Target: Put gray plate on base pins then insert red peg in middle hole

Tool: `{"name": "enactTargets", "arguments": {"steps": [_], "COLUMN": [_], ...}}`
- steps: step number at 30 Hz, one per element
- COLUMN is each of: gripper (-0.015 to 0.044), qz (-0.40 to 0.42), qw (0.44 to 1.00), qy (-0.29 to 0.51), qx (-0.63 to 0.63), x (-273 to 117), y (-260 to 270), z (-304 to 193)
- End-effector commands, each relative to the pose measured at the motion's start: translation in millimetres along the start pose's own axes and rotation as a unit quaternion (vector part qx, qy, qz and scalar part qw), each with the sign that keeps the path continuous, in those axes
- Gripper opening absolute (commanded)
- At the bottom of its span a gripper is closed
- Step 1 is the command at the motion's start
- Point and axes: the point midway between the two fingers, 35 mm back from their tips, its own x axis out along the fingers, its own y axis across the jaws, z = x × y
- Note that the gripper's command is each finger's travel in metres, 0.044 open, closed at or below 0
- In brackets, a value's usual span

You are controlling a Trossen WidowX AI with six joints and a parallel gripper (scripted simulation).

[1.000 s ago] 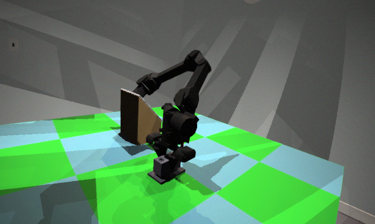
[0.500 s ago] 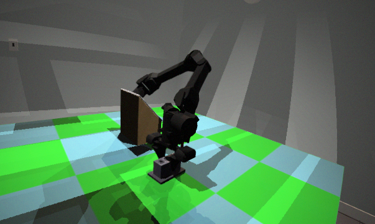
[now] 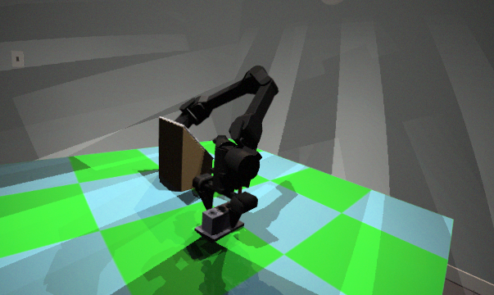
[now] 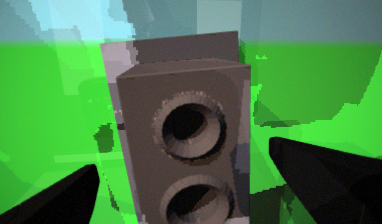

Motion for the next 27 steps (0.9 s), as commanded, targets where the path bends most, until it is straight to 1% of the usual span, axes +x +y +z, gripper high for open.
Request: {"name": "enactTargets", "arguments": {"steps": [1, 5, 7, 9, 17, 19, 22, 27], "gripper": [0.044, 0.044, 0.044, 0.044, 0.044, 0.044, 0.044, 0.044], "qz": [-0.002, -0.001, 0.0, 0.0, 0.0, 0.0, -0.001, -0.002], "qw": [1.0, 1.0, 1.0, 1.0, 1.0, 0.998, 0.982, 0.921], "qy": [0.003, 0.003, 0.002, 0.001, 0.001, 0.002, 0.004, 0.006], "qx": [-0.002, 0.001, 0.001, 0.001, 0.008, 0.063, 0.189, 0.389], "x": [-22.0, -91.6, -111.4, -116.4, -116.8, -117.7, -119.3, -120.7], "y": [-4.1, -4.2, -2.0, -1.0, -0.8, 0.0, 2.9, 10.9], "z": [-2.2, -3.3, -2.1, -3.3, -3.0, 6.4, 27.6, 61.8]}}
